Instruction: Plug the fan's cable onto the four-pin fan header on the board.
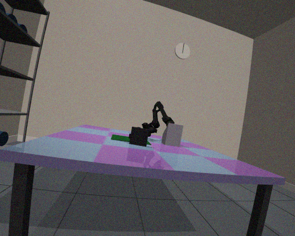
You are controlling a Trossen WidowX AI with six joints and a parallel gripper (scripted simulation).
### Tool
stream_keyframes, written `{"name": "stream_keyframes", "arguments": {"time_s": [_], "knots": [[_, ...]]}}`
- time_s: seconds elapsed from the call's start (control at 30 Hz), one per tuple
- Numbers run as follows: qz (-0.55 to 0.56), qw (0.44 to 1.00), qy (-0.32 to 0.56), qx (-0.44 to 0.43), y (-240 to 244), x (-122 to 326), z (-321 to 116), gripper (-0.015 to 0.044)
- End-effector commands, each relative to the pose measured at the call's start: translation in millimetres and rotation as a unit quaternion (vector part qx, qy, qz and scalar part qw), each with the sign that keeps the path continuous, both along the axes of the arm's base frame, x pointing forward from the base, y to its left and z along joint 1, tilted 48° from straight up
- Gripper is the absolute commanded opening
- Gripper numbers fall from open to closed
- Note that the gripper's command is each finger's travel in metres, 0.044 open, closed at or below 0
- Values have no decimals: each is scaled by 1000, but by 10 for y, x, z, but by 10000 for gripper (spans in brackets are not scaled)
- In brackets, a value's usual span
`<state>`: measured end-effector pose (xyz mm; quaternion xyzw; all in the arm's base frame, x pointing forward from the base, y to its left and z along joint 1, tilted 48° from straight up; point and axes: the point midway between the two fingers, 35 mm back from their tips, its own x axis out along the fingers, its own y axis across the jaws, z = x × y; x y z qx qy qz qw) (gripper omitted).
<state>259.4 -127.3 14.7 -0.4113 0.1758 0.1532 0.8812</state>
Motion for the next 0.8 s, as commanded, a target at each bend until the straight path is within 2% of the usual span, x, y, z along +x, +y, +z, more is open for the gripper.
{"name": "stream_keyframes", "arguments": {"time_s": [0.0, 0.57, 0.77], "knots": [[3, 1000, 0, 0, 51, -129, 87, 140], [1, 1000, -6, 2, 231, -501, 312, 140], [-11, 999, 31, 31, 236, -459, 247, 298]]}}
